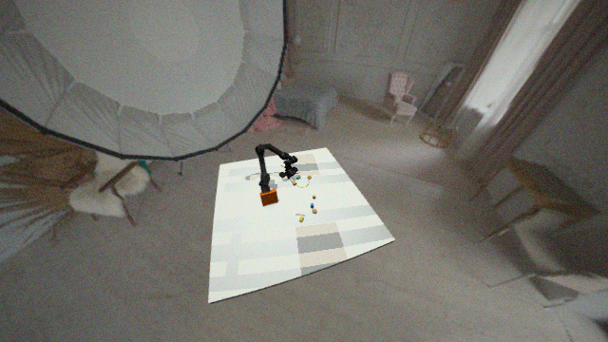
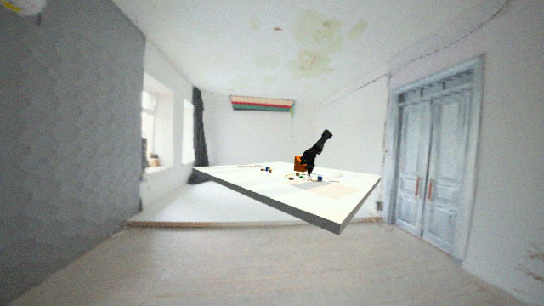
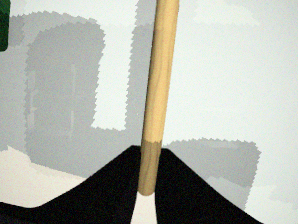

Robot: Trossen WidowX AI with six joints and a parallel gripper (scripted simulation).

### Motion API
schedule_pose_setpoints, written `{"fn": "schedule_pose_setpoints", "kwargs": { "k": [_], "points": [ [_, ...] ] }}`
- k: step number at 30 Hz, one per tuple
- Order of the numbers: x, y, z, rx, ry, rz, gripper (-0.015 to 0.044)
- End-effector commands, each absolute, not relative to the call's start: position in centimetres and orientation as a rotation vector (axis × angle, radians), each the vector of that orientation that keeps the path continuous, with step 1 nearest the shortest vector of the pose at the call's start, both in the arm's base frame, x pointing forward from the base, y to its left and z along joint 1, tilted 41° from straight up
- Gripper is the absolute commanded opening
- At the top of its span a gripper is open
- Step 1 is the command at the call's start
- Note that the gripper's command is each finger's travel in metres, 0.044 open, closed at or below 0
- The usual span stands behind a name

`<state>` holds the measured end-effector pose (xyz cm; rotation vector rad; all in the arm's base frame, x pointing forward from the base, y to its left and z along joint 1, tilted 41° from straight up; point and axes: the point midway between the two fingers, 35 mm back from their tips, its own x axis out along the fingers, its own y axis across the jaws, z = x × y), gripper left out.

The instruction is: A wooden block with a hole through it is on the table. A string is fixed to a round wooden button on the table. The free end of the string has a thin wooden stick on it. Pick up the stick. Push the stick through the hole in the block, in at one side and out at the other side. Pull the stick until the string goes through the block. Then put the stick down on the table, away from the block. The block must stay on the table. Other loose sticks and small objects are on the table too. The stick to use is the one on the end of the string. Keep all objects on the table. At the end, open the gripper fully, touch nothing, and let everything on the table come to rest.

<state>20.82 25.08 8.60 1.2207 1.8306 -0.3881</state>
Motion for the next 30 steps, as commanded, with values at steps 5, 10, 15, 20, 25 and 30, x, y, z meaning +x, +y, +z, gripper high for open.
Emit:
{"fn": "schedule_pose_setpoints", "kwargs": {
  "k": [5, 10, 15, 20, 25, 30],
  "points": [
    [20.5, 25.7, 9.3, 1.220, 1.828, -0.392, 0.0000],
    [20.2, 26.1, 9.7, 1.217, 1.831, -0.393, 0.0000],
    [19.8, 26.5, 10.2, 1.214, 1.833, -0.394, 0.0000],
    [19.7, 26.5, 10.6, 1.213, 1.834, -0.394, 0.0000],
    [19.1, 27.5, 10.4, 1.238, 1.812, -0.378, 0.0000],
    [18.6, 28.2, 10.3, 1.259, 1.798, -0.366, 0.0000]
  ]
}}
